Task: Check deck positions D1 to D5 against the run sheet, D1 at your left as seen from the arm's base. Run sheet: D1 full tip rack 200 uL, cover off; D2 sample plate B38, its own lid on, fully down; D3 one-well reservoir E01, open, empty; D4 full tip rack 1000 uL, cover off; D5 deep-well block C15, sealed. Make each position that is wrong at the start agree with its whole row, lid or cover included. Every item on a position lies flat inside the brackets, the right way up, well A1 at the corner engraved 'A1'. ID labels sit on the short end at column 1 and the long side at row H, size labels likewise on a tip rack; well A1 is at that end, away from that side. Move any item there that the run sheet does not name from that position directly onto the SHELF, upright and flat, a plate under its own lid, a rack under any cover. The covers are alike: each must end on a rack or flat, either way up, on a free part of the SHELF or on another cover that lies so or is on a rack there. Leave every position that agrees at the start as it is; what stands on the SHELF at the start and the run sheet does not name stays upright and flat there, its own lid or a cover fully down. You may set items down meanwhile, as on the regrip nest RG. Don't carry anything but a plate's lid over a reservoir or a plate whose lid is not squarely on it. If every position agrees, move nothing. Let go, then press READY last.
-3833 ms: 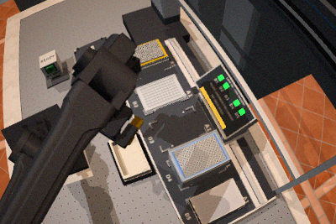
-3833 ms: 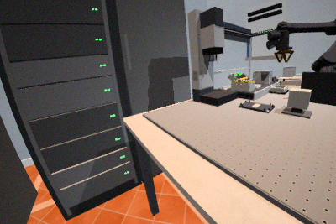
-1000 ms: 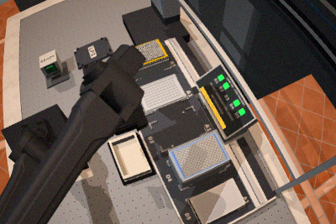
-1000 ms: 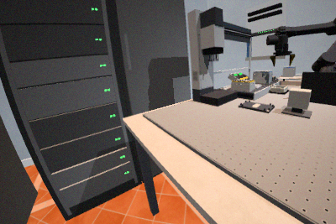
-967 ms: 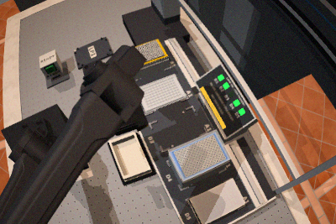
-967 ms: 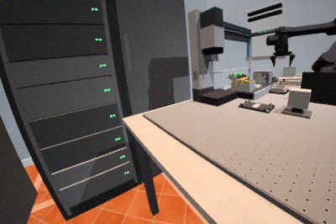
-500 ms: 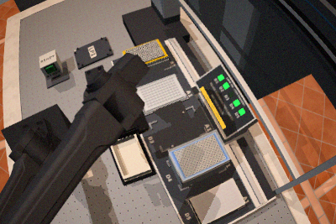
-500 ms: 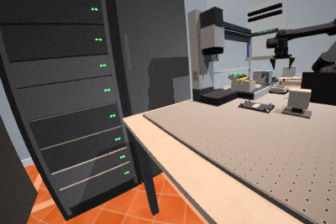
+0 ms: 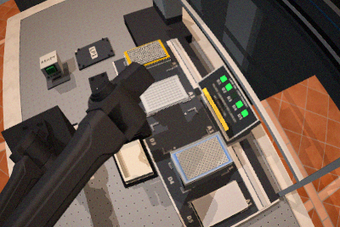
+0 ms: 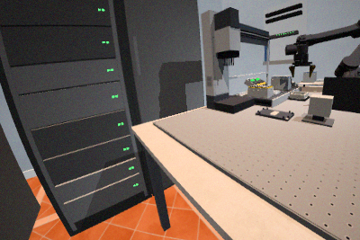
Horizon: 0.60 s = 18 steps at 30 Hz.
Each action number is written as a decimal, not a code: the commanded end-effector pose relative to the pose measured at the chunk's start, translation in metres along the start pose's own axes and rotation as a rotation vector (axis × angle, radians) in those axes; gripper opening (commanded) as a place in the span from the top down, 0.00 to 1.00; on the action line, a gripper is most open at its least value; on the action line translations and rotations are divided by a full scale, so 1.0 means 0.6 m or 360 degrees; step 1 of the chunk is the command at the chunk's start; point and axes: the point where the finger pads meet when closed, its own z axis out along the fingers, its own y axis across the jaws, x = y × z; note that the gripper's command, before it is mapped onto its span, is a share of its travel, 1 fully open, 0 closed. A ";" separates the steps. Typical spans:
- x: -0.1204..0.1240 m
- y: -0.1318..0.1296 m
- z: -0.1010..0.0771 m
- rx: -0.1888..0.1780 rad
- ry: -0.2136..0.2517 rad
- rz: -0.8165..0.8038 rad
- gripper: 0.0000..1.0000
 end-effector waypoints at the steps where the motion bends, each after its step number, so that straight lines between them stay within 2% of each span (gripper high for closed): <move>1: 0.003 -0.007 0.007 0.0024 -0.0018 0.0007 0.00; 9: 0.002 -0.007 0.029 0.0021 -0.0015 0.0005 0.00; 12: 0.005 -0.017 0.026 0.0035 -0.0023 0.0021 0.00; 13: 0.002 -0.007 0.035 0.0019 -0.0014 0.0003 0.00; 18: 0.001 -0.006 0.051 0.0013 -0.0011 -0.0004 0.00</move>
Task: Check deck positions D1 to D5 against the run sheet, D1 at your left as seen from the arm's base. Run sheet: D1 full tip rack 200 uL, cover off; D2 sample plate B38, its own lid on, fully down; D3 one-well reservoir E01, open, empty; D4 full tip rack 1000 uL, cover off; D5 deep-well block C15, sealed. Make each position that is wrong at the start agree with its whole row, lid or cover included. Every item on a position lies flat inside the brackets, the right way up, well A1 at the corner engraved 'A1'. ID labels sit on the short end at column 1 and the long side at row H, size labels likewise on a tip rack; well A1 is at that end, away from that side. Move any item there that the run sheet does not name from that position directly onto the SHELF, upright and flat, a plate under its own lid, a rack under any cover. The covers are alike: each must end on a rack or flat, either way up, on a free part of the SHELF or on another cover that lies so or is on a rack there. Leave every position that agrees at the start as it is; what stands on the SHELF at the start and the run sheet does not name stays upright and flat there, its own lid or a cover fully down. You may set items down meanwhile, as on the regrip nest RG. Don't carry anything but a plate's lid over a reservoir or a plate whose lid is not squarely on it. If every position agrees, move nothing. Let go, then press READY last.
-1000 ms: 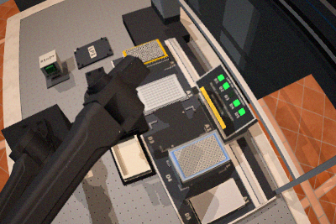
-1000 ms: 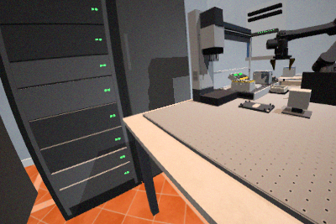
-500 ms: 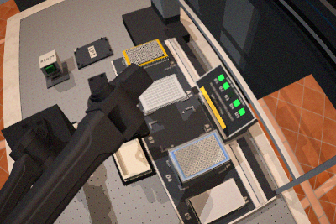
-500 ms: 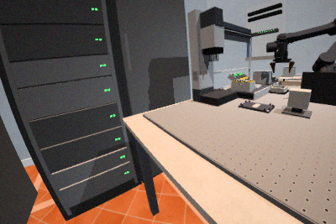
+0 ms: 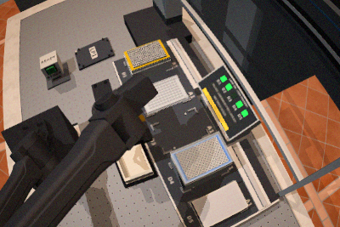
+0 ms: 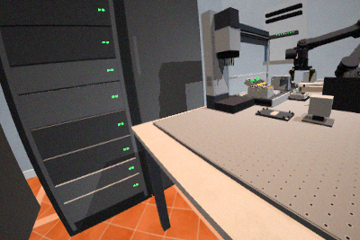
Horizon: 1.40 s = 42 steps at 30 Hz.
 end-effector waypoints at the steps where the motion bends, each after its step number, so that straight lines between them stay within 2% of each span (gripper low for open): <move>1: 0.000 -0.007 0.009 0.0012 -0.0009 -0.0009 0.00; 8: -0.001 -0.007 0.031 0.0005 -0.0006 -0.0017 0.00; 11: 0.002 -0.017 0.027 0.0020 -0.0012 0.0000 0.00; 12: -0.001 -0.006 0.036 0.0005 -0.0006 -0.0017 0.00; 25: -0.001 -0.006 0.073 0.0004 -0.0006 -0.0018 0.00; 28: 0.002 -0.016 0.070 0.0018 -0.0009 -0.0002 0.00; 29: -0.001 -0.006 0.078 0.0003 -0.0006 -0.0018 0.00; 42: -0.001 -0.005 0.115 0.0002 -0.0006 -0.0019 0.00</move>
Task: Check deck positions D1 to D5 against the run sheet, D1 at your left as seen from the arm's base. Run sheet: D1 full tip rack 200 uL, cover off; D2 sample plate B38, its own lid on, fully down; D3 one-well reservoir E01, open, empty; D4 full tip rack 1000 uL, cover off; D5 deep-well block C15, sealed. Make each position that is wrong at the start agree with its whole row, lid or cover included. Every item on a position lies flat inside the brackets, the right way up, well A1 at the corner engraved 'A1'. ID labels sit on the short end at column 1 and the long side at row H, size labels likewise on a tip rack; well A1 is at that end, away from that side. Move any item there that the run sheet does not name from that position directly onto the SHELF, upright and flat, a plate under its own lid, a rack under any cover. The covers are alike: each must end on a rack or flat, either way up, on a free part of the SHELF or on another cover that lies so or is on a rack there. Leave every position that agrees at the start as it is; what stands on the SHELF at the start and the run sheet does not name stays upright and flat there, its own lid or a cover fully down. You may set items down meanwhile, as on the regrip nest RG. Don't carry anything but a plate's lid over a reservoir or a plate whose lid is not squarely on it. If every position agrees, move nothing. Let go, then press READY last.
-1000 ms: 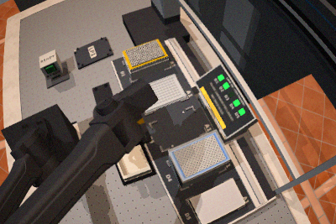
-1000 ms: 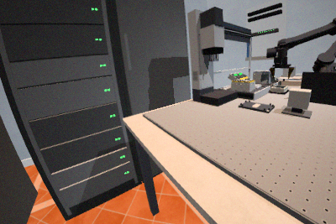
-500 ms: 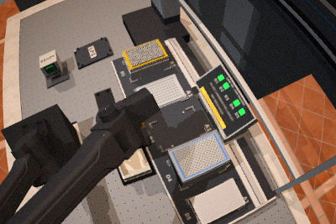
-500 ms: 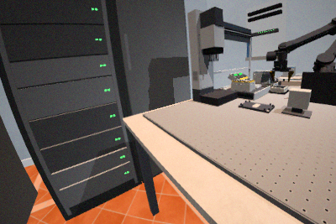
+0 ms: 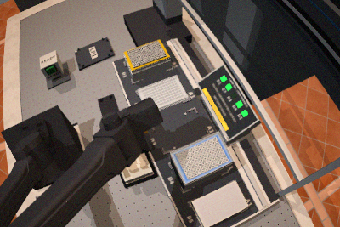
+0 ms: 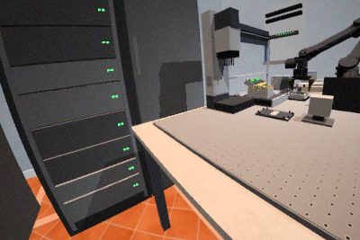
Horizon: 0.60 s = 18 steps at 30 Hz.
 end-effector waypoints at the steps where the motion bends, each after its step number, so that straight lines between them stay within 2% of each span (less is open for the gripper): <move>1: 0.000 -0.007 0.009 0.0008 -0.0001 -0.0025 0.00; 3: 0.003 -0.016 0.008 0.0021 -0.0003 -0.0010 0.00; 4: 0.000 -0.007 0.015 0.0007 -0.0001 -0.0025 0.00; 18: -0.001 -0.006 0.051 0.0006 -0.0003 -0.0026 0.00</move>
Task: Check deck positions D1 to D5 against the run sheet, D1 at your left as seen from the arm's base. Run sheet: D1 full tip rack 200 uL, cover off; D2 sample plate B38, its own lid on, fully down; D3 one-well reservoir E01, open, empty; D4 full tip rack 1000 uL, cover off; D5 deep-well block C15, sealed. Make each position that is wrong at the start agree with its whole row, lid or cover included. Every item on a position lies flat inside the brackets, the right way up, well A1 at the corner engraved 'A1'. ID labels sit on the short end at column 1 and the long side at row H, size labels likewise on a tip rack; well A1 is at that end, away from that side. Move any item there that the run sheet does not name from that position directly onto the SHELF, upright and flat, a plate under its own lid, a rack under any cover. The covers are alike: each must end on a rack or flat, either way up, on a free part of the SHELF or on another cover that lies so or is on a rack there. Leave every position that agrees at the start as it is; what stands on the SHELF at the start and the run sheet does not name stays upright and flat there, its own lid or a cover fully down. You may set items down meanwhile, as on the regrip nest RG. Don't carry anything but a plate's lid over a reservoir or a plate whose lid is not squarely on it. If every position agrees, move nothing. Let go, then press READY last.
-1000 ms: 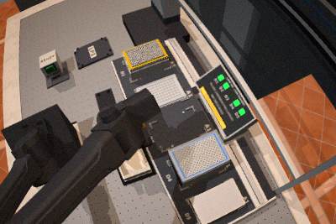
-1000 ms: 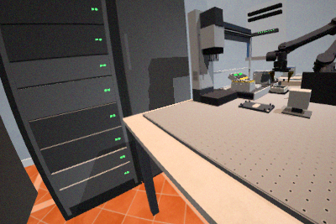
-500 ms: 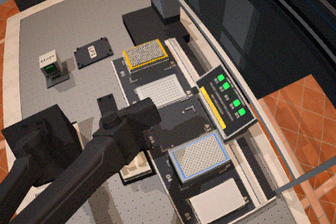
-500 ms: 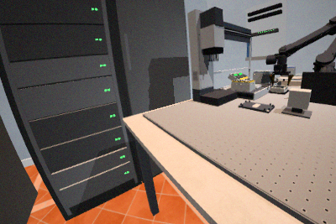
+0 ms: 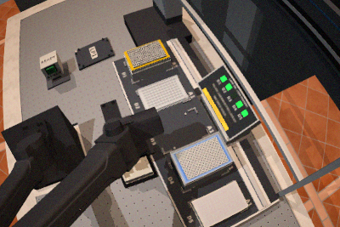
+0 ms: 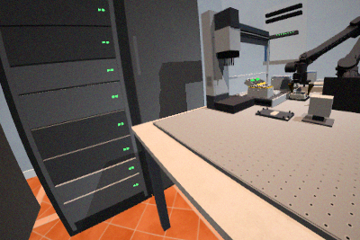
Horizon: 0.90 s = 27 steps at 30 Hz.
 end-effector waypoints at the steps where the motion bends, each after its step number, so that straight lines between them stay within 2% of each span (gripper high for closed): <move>1: -0.001 -0.005 0.007 0.0007 -0.0002 -0.0027 0.00; 2: 0.003 -0.015 0.007 0.0020 -0.0002 -0.0013 0.00; 6: -0.001 -0.005 0.019 0.0007 -0.0004 -0.0027 0.00; 10: 0.000 -0.025 0.008 0.0049 -0.0004 -0.0023 0.00; 27: 0.000 -0.025 0.009 0.0049 -0.0004 -0.0023 0.00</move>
